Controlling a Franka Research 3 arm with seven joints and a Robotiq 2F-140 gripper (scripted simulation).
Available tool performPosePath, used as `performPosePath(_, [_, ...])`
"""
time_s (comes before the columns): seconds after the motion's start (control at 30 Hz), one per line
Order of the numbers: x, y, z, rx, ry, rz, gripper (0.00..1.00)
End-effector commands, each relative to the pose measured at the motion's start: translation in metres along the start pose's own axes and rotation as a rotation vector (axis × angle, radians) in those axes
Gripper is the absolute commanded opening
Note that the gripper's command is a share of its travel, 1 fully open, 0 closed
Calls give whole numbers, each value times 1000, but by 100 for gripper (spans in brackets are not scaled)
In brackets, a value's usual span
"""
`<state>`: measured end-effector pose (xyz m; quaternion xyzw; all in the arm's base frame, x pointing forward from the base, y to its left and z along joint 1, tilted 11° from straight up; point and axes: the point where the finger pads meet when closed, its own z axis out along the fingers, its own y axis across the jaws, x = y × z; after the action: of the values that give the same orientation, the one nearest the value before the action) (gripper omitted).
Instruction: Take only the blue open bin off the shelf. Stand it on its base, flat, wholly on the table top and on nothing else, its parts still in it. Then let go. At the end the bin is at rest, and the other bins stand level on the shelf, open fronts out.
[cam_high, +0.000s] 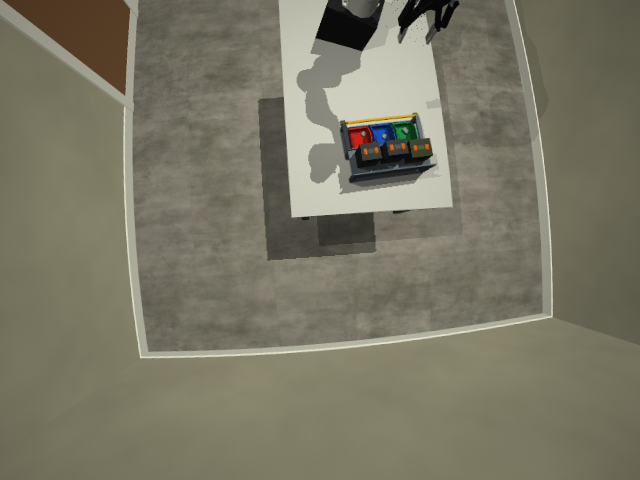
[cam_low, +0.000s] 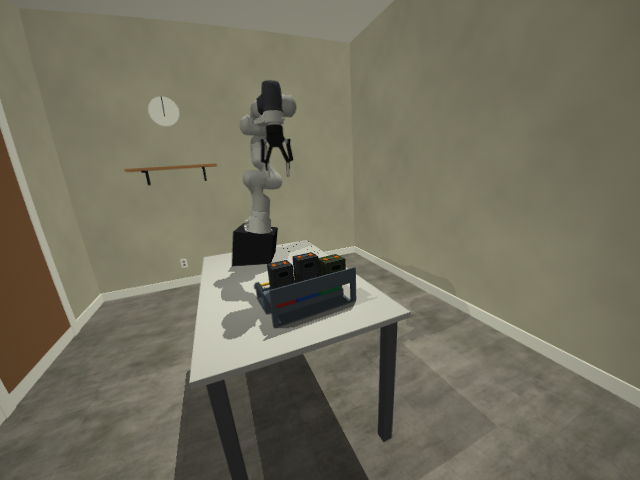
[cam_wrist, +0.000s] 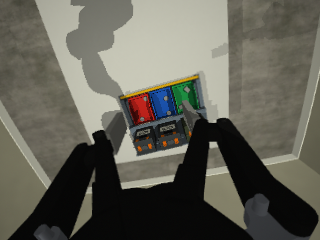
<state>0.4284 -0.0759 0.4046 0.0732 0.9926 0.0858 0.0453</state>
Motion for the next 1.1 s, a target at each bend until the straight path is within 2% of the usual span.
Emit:
performPosePath(0.0, [2,1,1,-5,11,2,57])
performPosePath(0.03, [2,1,1,-5,11,2,57])
performPosePath(0.2, [-35,9,-41,-5,11,2,57])
performPosePath(0.6, [-35,9,-41,-5,11,2,57])
performPosePath(0.77, [-54,14,-65,-5,11,2,57])
performPosePath(1.07, [-54,14,-65,-5,11,2,57])
